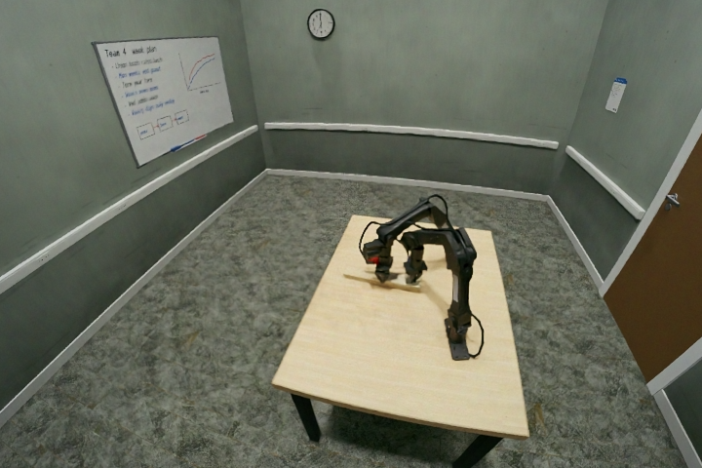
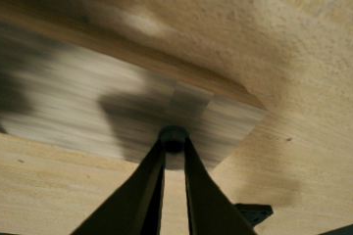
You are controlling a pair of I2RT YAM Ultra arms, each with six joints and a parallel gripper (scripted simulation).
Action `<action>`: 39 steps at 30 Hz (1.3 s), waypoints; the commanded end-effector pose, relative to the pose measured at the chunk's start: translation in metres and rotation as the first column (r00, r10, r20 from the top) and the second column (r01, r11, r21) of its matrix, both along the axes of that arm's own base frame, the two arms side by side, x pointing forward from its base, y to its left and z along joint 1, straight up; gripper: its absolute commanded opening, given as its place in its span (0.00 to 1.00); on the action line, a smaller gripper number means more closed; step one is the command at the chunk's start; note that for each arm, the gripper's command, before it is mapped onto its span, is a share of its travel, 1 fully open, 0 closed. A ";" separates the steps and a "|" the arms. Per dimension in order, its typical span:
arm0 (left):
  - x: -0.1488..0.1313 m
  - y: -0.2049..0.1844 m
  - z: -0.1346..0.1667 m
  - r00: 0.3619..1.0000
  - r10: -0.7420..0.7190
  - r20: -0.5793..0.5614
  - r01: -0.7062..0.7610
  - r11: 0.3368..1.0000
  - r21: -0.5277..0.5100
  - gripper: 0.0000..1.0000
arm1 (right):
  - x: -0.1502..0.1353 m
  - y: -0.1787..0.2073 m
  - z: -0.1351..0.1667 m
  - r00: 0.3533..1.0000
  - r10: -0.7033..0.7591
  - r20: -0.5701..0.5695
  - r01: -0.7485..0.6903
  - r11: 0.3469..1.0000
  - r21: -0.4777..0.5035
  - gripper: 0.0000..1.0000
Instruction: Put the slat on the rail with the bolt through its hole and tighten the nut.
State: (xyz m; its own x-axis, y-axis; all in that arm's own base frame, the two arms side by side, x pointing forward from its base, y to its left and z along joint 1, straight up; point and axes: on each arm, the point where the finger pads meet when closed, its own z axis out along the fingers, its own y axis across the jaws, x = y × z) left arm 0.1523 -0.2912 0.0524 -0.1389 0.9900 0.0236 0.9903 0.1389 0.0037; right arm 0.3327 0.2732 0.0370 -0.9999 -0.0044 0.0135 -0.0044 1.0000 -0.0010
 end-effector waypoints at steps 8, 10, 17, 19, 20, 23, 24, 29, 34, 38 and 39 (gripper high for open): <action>-0.008 -0.004 0.003 0.871 -0.492 0.003 0.492 0.870 -0.038 0.11 | 0.002 0.001 0.005 1.000 0.001 0.012 -0.001 1.000 0.008 0.72; -0.008 -0.004 0.003 0.851 -0.526 0.004 0.526 0.850 -0.038 0.11 | 0.002 0.001 0.005 1.000 0.001 0.012 -0.001 1.000 0.008 0.72; -0.009 -0.002 0.003 0.703 -0.711 0.002 0.711 0.703 -0.033 0.11 | 0.002 0.001 0.005 1.000 0.001 0.012 -0.001 1.000 0.008 0.72; -0.010 -0.001 0.003 0.645 -0.764 0.000 0.764 0.644 -0.031 0.11 | 0.002 0.001 0.005 1.000 0.001 0.012 -0.001 1.000 0.008 0.72; -0.010 -0.001 0.003 0.614 -0.789 0.000 0.789 0.614 -0.031 0.11 | 0.002 0.001 0.005 1.000 0.001 0.012 -0.001 1.000 0.008 0.72; -0.010 -0.001 0.003 0.516 -0.857 0.002 0.856 0.516 -0.029 0.11 | 0.002 0.001 0.005 1.000 0.001 0.012 -0.001 1.000 0.008 0.72; -0.010 -0.001 0.003 0.482 -0.876 0.003 0.876 0.482 -0.029 0.11 | 0.002 0.001 0.005 1.000 0.001 0.012 -0.001 1.000 0.008 0.72; -0.010 -0.001 0.003 0.375 -0.927 0.005 0.927 0.374 -0.027 0.11 | 0.002 0.001 0.005 1.000 0.001 0.012 -0.001 1.000 0.008 0.72; -0.010 -0.001 0.003 0.185 -0.983 0.007 0.982 0.185 -0.024 0.11 | 0.002 0.001 0.005 1.000 0.001 0.012 -0.001 1.000 0.008 0.72; -0.010 -0.001 0.003 0.028 -1.000 0.007 0.999 0.028 -0.021 0.11 | 0.002 0.001 0.005 1.000 0.001 0.012 -0.001 1.000 0.008 0.72; -0.010 -0.001 0.003 -0.004 -1.000 0.008 1.000 -0.005 -0.020 0.11 | 0.002 0.001 0.005 1.000 0.001 0.012 -0.001 1.000 0.008 0.72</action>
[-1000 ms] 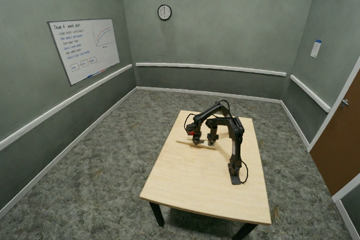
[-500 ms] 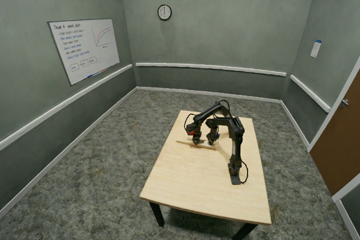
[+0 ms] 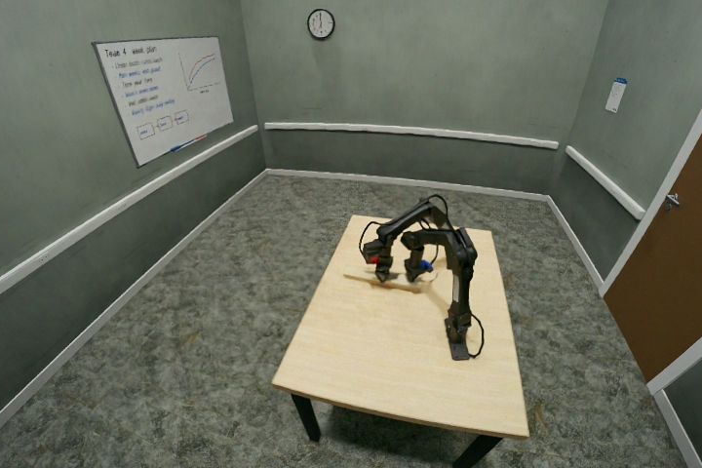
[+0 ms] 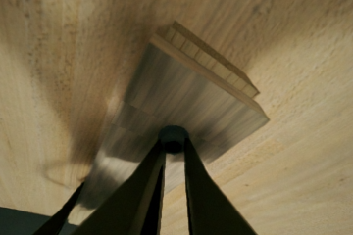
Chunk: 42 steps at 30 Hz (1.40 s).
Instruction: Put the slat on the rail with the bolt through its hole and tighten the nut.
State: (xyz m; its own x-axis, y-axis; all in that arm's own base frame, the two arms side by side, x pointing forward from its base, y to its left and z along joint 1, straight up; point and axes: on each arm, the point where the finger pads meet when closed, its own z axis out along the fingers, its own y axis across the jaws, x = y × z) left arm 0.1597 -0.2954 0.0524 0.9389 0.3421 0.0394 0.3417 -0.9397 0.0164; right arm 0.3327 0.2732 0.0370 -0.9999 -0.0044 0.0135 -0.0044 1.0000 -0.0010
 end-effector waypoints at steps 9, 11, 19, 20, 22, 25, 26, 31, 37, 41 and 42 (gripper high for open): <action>-0.017 0.003 0.003 0.971 -0.238 -0.037 0.238 0.971 -0.005 0.11 | 0.002 0.001 0.005 1.000 0.001 0.012 -0.001 1.000 0.008 0.72; -0.017 0.003 0.003 0.971 -0.238 -0.037 0.238 0.971 -0.005 0.11 | 0.002 0.001 0.005 1.000 0.001 0.012 -0.001 1.000 0.008 0.72; -0.017 0.003 0.003 0.971 -0.238 -0.037 0.238 0.971 -0.005 0.11 | 0.002 0.001 0.005 1.000 0.001 0.012 -0.001 1.000 0.008 0.72; -0.017 0.003 0.003 0.971 -0.238 -0.037 0.238 0.971 -0.005 0.11 | 0.002 0.001 0.005 1.000 0.001 0.012 -0.001 1.000 0.008 0.72; -0.017 0.003 0.003 0.971 -0.238 -0.037 0.238 0.971 -0.005 0.11 | 0.002 0.001 0.005 1.000 0.001 0.012 -0.001 1.000 0.008 0.72; -0.017 0.003 0.003 0.971 -0.238 -0.037 0.238 0.971 -0.005 0.11 | 0.002 0.001 0.005 1.000 0.001 0.012 -0.001 1.000 0.008 0.72; -0.017 0.003 0.003 0.971 -0.238 -0.037 0.238 0.971 -0.005 0.11 | 0.002 0.001 0.005 1.000 0.001 0.012 -0.001 1.000 0.008 0.72; 0.001 -0.003 0.003 0.981 -0.196 0.008 0.196 0.981 -0.005 0.34 | 0.002 0.001 0.005 1.000 0.001 0.012 -0.001 1.000 0.008 0.72; 0.001 -0.003 0.003 0.981 -0.196 0.008 0.196 0.981 -0.005 0.34 | 0.002 0.001 0.005 1.000 0.001 0.012 -0.001 1.000 0.008 0.72; 0.001 -0.003 0.003 0.981 -0.196 0.008 0.196 0.981 -0.005 0.34 | 0.002 0.001 0.005 1.000 0.001 0.012 -0.001 1.000 0.008 0.72; 0.001 -0.003 0.003 0.981 -0.196 0.008 0.196 0.981 -0.005 0.34 | 0.002 0.001 0.005 1.000 0.001 0.012 -0.001 1.000 0.008 0.72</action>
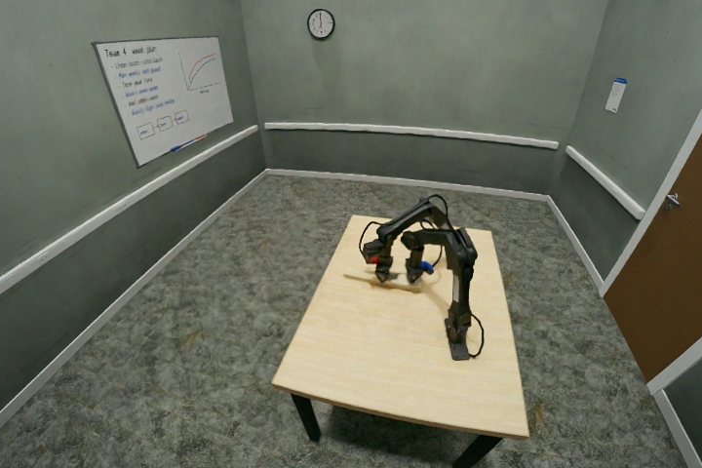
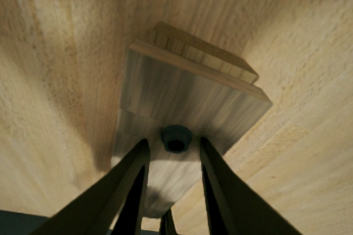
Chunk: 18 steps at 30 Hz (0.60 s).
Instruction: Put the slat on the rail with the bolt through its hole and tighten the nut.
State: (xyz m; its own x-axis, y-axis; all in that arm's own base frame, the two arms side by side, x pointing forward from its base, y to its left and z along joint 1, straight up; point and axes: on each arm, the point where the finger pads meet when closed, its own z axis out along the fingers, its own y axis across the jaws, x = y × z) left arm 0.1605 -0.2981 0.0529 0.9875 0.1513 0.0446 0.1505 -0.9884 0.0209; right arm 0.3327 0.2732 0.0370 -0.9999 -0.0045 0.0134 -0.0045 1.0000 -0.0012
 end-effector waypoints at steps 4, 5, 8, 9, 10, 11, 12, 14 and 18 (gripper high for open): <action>0.001 -0.001 0.003 1.000 0.000 0.004 0.000 1.000 -0.007 0.34 | 0.002 0.001 0.005 1.000 0.001 0.012 -0.001 1.000 0.008 0.72; 0.001 -0.001 0.003 1.000 0.000 0.004 0.000 1.000 -0.008 0.34 | 0.002 0.001 0.005 1.000 0.001 0.012 -0.001 1.000 0.008 0.72; -0.001 -0.001 0.004 0.992 0.128 -0.006 -0.128 0.992 -0.009 0.34 | 0.002 0.001 0.005 1.000 0.001 0.012 -0.001 1.000 0.008 0.72; -0.001 -0.002 0.005 0.978 0.209 -0.012 -0.209 0.978 -0.014 0.34 | 0.002 0.001 0.005 1.000 0.001 0.012 -0.001 1.000 0.008 0.72; -0.001 -0.002 0.005 0.957 0.288 -0.017 -0.289 0.957 -0.018 0.34 | 0.002 0.001 0.005 1.000 0.001 0.012 -0.001 1.000 0.008 0.72; -0.001 -0.002 0.005 0.931 0.365 -0.021 -0.365 0.931 -0.019 0.34 | 0.002 0.001 0.005 1.000 0.001 0.012 -0.001 1.000 0.008 0.72; -0.002 -0.002 0.006 0.914 0.406 -0.021 -0.406 0.914 -0.019 0.34 | 0.002 0.001 0.005 1.000 0.001 0.012 -0.001 1.000 0.008 0.72; -0.002 -0.002 0.006 0.894 0.447 -0.020 -0.448 0.894 -0.020 0.34 | 0.002 0.001 0.005 1.000 0.001 0.012 -0.001 1.000 0.008 0.72; -0.002 -0.002 0.006 0.785 0.620 -0.025 -0.620 0.784 -0.022 0.34 | 0.002 0.001 0.005 1.000 0.001 0.012 -0.001 1.000 0.008 0.72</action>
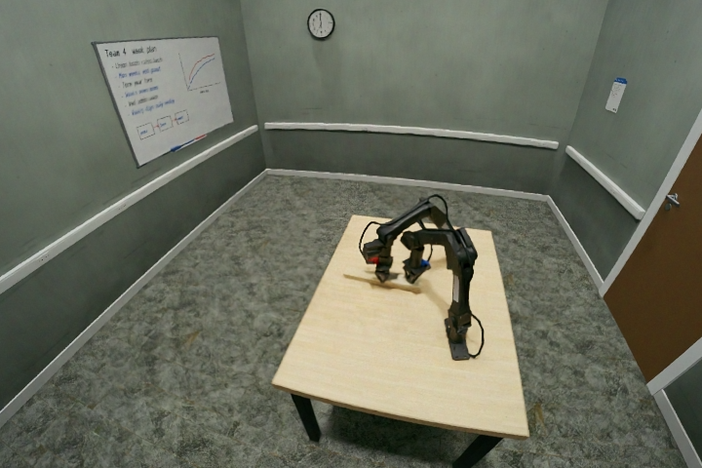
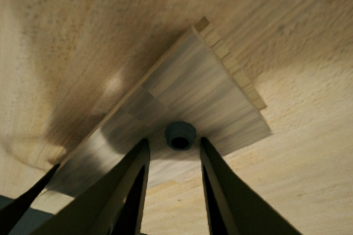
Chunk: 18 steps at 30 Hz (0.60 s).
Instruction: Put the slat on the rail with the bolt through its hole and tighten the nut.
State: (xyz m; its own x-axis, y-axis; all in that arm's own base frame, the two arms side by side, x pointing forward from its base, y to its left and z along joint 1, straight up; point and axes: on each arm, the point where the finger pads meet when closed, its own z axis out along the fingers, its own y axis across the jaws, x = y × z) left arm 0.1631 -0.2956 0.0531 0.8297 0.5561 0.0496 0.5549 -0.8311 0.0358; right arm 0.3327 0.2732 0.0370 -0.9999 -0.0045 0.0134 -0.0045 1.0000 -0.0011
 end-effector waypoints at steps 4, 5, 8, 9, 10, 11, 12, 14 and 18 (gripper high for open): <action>-0.006 -0.004 0.006 0.914 0.405 -0.027 -0.406 0.914 -0.022 0.34 | 0.002 0.001 0.005 1.000 0.001 0.012 -0.001 1.000 0.008 0.72; -0.006 -0.004 0.006 0.894 0.447 -0.028 -0.448 0.894 -0.022 0.34 | 0.002 0.001 0.005 1.000 0.001 0.012 -0.001 1.000 0.008 0.72; -0.006 -0.004 0.006 0.822 0.568 -0.031 -0.569 0.822 -0.023 0.34 | 0.002 0.001 0.005 1.000 0.001 0.012 -0.001 1.000 0.008 0.72; -0.006 -0.004 0.006 0.795 0.606 -0.032 -0.607 0.794 -0.023 0.34 | 0.002 0.001 0.005 1.000 0.001 0.012 -0.001 1.000 0.008 0.72; -0.006 -0.004 0.006 0.765 0.643 -0.033 -0.644 0.765 -0.023 0.34 | 0.002 0.001 0.005 1.000 0.001 0.012 -0.001 1.000 0.008 0.72; -0.006 -0.004 0.006 0.734 0.678 -0.034 -0.679 0.734 -0.023 0.34 | 0.002 0.001 0.005 1.000 0.001 0.012 -0.001 1.000 0.008 0.72; -0.007 -0.004 0.006 0.701 0.712 -0.035 -0.713 0.701 -0.023 0.34 | 0.002 0.001 0.005 1.000 0.001 0.012 -0.001 1.000 0.008 0.72; -0.007 -0.004 0.006 0.701 0.712 -0.035 -0.713 0.701 -0.023 0.34 | 0.002 0.001 0.005 1.000 0.001 0.012 -0.001 1.000 0.008 0.72; -0.006 -0.006 0.007 0.497 0.867 -0.046 -0.868 0.496 -0.025 0.34 | 0.002 0.001 0.005 1.000 0.001 0.012 -0.001 1.000 0.008 0.72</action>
State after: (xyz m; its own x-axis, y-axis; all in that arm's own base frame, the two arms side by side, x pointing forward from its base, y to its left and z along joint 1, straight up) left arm 0.1597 -0.2888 0.0533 0.1584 0.9868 0.0347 0.9862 -0.1598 0.0424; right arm 0.3327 0.2732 0.0370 -0.9999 -0.0044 0.0135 -0.0045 1.0000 -0.0010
